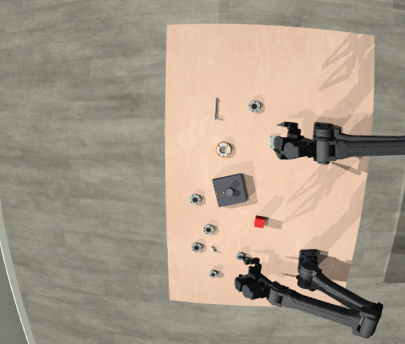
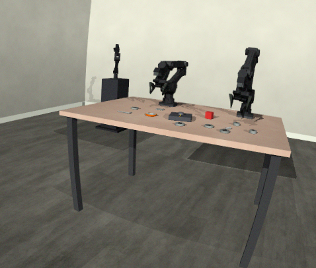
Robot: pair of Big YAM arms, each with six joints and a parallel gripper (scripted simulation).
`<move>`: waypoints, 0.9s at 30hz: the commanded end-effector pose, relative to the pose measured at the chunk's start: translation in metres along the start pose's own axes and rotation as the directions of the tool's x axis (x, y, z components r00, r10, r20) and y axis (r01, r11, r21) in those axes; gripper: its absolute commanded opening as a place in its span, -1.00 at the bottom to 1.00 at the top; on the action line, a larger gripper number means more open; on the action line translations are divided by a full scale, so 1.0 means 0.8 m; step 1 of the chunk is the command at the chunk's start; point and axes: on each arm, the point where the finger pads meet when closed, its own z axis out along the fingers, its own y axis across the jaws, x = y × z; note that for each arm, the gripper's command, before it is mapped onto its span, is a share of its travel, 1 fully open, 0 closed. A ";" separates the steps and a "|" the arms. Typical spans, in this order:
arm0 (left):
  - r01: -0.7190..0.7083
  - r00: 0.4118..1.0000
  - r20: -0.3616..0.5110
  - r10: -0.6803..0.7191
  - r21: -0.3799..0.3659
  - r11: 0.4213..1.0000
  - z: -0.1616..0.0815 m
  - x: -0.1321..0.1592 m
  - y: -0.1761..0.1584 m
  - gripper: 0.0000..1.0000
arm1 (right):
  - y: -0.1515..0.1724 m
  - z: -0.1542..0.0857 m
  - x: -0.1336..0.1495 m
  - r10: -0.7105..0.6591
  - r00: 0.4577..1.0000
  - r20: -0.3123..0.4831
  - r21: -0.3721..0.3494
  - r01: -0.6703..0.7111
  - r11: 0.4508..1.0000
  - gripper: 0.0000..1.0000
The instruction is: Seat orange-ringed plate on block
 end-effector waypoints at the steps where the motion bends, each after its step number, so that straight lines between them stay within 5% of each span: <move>1: 0.008 1.000 0.025 -0.008 -0.001 1.000 -0.003 -0.014 0.000 1.00 | 0.024 -0.007 0.006 -0.200 0.980 0.012 -0.086 0.200 0.976 1.00; 5: 0.008 1.000 0.025 -0.008 -0.001 1.000 -0.003 -0.014 0.000 1.00 | 0.042 -0.007 0.008 -0.238 0.971 0.024 -0.149 0.239 0.959 1.00; 15: 0.008 1.000 0.025 -0.008 -0.001 1.000 -0.003 -0.014 0.000 1.00 | 0.040 -0.004 0.009 -0.202 0.979 0.008 -0.147 0.201 0.968 1.00; 27: 0.008 1.000 0.025 -0.008 -0.001 1.000 -0.003 -0.014 0.000 1.00 | 0.068 0.025 -0.073 -0.189 0.980 0.062 -0.151 0.196 0.969 1.00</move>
